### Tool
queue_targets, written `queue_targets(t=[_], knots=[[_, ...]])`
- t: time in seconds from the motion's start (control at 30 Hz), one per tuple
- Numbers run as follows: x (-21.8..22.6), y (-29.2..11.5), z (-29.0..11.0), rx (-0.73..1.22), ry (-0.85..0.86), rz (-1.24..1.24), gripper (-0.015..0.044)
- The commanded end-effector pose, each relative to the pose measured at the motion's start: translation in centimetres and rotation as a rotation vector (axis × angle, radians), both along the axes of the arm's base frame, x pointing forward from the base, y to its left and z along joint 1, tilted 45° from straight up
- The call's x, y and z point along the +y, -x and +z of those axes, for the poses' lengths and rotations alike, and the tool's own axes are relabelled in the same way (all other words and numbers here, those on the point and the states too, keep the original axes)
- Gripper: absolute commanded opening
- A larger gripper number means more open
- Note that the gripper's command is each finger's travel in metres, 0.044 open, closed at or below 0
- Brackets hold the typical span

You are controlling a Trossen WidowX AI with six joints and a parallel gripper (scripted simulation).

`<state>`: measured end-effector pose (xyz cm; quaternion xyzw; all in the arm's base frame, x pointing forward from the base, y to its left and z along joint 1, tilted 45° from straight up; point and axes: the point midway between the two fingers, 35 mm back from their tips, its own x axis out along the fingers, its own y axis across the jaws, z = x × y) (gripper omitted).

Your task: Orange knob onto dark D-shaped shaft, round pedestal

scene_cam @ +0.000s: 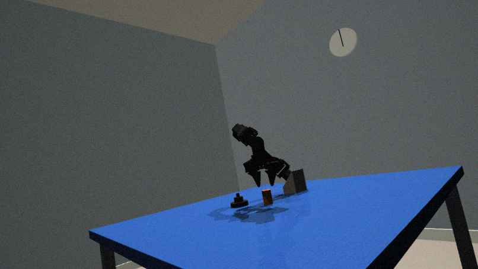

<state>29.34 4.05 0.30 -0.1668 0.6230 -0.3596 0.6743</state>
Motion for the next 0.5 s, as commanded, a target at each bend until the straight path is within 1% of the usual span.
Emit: queue_targets(t=[0.0, 0.47], knots=[[-0.7, 0.2, -0.6, 0.010, 0.006, 0.002, 0.0440], [-2.3, 0.2, -2.3, 0.010, 0.006, 0.002, 0.0440]])
